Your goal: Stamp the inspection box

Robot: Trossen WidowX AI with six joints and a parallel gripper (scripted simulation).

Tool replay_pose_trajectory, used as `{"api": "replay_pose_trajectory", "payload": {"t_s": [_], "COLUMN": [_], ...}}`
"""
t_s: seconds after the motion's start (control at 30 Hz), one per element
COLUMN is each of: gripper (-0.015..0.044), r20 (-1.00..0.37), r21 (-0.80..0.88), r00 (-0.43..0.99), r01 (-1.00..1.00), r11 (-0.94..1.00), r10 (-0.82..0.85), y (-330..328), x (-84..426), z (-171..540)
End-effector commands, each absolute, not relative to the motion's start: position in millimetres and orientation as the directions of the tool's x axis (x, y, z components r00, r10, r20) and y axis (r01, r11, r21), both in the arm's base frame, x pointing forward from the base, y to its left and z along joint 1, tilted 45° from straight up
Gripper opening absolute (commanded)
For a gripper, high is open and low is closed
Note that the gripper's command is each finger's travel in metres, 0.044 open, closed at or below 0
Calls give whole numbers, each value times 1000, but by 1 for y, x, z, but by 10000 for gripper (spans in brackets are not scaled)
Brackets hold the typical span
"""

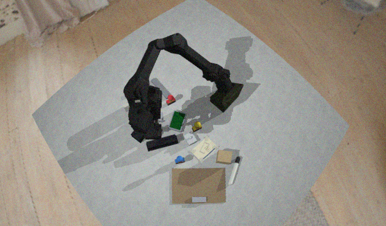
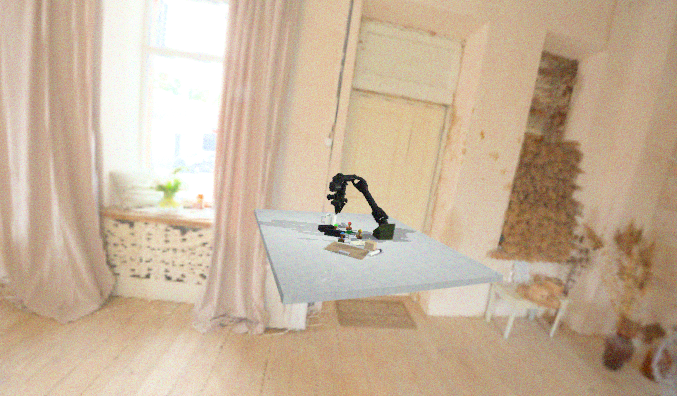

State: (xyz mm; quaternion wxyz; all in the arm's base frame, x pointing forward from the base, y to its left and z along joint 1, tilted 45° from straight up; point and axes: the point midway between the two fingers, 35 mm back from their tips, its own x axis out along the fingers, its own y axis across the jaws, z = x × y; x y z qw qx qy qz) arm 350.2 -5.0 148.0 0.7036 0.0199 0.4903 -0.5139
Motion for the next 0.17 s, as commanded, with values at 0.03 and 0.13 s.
{"api": "replay_pose_trajectory", "payload": {"t_s": [0.03,0.13], "gripper": [264,264], "r20": [-710,-710], "r21": [-476,-476], "r00": [-9,-9], "r01": [743,743], "r11": [471,471], "r10": [-704,-704], "y": [-5,-5], "x": [350,350], "z": [148,148]}}
